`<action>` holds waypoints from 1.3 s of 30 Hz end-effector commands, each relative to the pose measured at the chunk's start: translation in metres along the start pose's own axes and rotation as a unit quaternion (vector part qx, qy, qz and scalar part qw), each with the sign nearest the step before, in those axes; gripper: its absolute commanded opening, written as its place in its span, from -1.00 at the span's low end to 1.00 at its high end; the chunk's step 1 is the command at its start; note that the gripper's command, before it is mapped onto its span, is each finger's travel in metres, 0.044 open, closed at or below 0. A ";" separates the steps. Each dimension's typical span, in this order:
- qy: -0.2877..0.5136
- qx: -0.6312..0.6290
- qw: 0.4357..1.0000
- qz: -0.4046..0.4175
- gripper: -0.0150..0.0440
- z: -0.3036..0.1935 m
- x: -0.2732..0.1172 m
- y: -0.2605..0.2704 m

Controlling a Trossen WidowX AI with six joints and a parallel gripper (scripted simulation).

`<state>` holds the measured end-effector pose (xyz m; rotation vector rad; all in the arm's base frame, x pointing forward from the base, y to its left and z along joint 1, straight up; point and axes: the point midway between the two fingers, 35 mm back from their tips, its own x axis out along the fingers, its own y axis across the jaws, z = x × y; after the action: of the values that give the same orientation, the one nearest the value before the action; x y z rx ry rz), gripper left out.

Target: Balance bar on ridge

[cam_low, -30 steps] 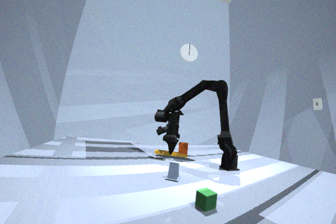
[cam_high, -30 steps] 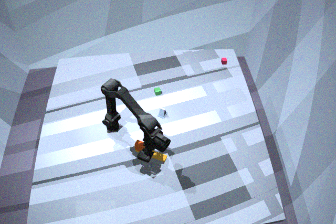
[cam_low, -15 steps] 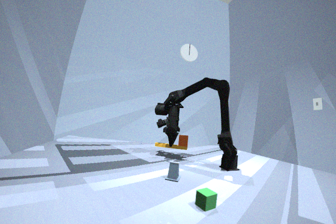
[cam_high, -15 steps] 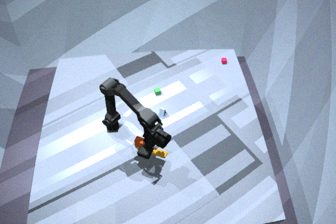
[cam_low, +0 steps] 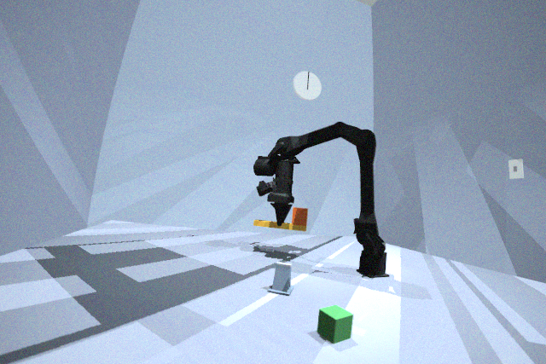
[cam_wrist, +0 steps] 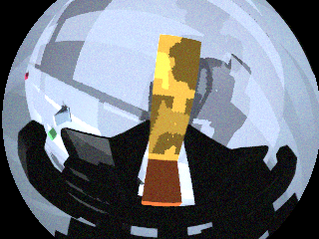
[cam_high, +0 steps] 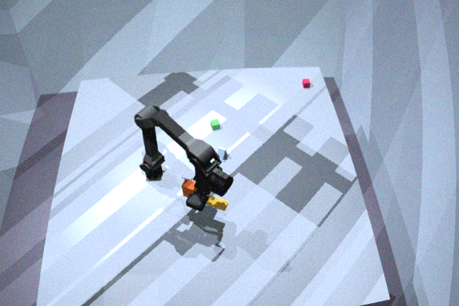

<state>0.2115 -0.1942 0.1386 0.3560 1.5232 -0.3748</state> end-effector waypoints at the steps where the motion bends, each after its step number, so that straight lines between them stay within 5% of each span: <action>1: -0.005 -0.002 1.000 0.000 -0.49 -0.002 -0.012 0.001; 39: -0.008 -0.335 0.942 0.004 -0.49 0.023 -0.015 0.131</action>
<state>0.2853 -0.0974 0.1544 -0.1371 1.5315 0.1126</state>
